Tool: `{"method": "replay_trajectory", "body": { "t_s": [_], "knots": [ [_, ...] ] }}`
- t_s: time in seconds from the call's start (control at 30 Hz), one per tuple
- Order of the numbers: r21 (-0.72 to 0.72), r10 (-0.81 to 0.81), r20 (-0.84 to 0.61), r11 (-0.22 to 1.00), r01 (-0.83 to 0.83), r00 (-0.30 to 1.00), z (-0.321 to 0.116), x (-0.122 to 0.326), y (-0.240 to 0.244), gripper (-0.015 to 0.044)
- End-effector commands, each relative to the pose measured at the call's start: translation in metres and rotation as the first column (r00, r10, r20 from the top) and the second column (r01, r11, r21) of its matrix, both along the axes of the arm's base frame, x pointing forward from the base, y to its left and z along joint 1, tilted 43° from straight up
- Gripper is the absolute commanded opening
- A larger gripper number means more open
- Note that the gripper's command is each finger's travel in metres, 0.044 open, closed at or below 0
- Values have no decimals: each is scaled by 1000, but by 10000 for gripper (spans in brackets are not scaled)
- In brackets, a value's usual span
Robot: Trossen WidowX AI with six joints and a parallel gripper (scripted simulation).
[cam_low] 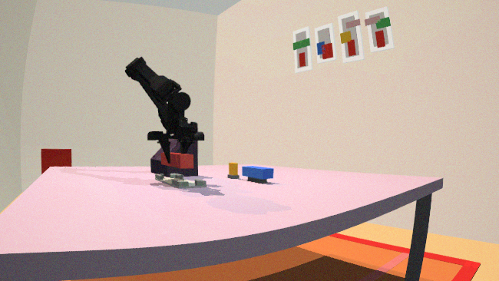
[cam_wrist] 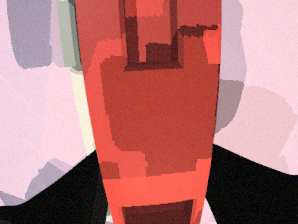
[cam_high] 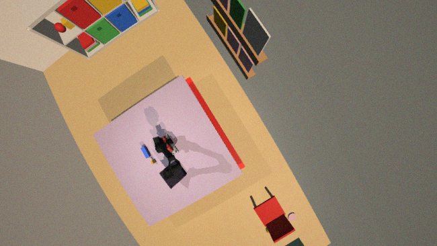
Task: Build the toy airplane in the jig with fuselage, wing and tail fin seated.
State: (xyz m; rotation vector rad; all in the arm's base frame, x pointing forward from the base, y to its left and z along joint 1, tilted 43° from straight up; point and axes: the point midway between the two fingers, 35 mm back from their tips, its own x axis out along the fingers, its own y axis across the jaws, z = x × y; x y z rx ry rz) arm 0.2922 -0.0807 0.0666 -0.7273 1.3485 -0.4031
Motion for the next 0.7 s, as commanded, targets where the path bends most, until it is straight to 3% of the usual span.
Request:
{"method": "replay_trajectory", "body": {
  "t_s": [0.0,0.67],
  "knots": [
    [-3,2,-6,1000,-2,1000,-4,0,-4,196],
    [-5,2,-6,1000,-2,1000,-26,6,-25,196]
  ]
}}
